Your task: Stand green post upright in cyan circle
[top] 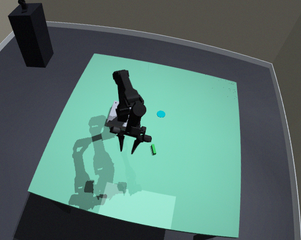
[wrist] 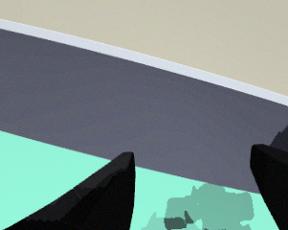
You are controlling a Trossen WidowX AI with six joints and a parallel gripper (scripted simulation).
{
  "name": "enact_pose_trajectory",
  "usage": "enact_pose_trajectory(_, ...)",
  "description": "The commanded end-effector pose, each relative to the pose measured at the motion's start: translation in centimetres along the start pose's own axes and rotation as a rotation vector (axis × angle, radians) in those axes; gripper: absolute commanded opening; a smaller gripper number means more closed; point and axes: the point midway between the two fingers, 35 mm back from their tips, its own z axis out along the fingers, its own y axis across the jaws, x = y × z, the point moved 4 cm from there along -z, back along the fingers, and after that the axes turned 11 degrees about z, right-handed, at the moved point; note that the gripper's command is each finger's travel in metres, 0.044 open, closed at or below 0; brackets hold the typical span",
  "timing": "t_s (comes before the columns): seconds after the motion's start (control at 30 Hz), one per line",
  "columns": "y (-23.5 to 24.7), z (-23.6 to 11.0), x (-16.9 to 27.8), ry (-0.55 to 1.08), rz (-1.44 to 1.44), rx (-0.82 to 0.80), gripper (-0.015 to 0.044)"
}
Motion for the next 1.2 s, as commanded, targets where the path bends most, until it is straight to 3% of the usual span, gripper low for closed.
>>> enact_pose_trajectory(0.0, 2.9, 0.9, 2.6, 0.125, 0.002, -0.089, 0.0233)
enact_pose_trajectory(0.43, 11.3, -0.4, 12.4, 0.61, -0.001, -0.282, 0.0233)
enact_pose_trajectory(0.87, 15.6, -5.8, 21.4, 1.113, -0.048, -0.227, 0.0233)
enact_pose_trajectory(1.17, 16.3, -5.2, 23.4, 1.138, -0.052, -0.217, 0.0233)
